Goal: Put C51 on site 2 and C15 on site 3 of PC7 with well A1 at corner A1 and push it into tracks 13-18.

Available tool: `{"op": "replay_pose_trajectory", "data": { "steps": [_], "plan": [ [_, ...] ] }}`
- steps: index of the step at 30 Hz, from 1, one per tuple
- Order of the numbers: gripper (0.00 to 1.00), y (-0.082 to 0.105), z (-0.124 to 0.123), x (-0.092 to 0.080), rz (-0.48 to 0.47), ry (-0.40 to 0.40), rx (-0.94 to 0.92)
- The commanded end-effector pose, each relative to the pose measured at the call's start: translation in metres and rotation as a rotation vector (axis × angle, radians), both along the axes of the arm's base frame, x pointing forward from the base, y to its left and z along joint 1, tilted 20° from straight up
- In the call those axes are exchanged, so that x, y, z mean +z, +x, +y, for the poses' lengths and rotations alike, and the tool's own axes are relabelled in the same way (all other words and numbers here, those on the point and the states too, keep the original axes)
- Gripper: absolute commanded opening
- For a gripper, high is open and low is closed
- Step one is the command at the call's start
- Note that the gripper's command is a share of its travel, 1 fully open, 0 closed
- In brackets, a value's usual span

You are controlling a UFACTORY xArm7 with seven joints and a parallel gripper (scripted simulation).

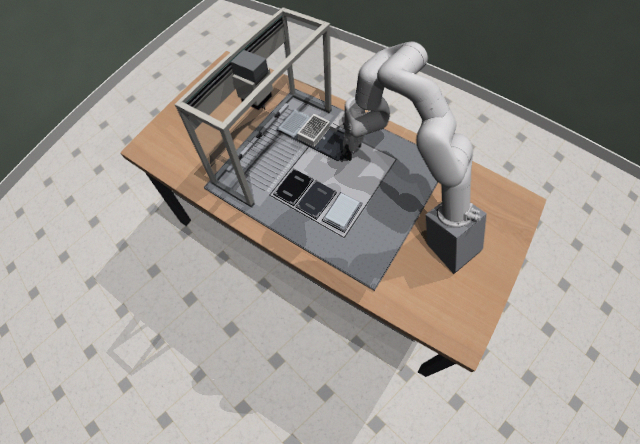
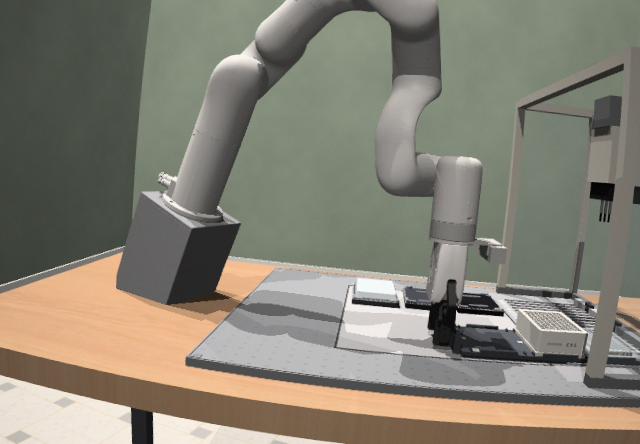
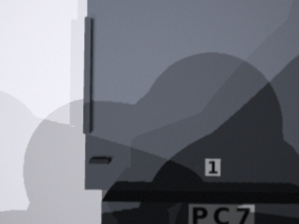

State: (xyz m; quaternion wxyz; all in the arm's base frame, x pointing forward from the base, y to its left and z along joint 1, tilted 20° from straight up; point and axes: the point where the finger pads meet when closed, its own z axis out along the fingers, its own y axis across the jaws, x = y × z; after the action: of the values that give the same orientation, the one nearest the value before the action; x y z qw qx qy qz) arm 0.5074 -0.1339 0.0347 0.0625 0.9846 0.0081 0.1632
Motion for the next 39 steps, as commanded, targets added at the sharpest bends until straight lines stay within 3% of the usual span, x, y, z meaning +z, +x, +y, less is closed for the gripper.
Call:
{"op": "replay_pose_trajectory", "data": {
  "steps": [1,39],
  "plan": [
    [0.82,0.006,0.000,0.003,-0.005,-0.001,0.000],
    [0.82,0.027,0.001,0.011,-0.005,-0.001,0.000]
  ]
}}
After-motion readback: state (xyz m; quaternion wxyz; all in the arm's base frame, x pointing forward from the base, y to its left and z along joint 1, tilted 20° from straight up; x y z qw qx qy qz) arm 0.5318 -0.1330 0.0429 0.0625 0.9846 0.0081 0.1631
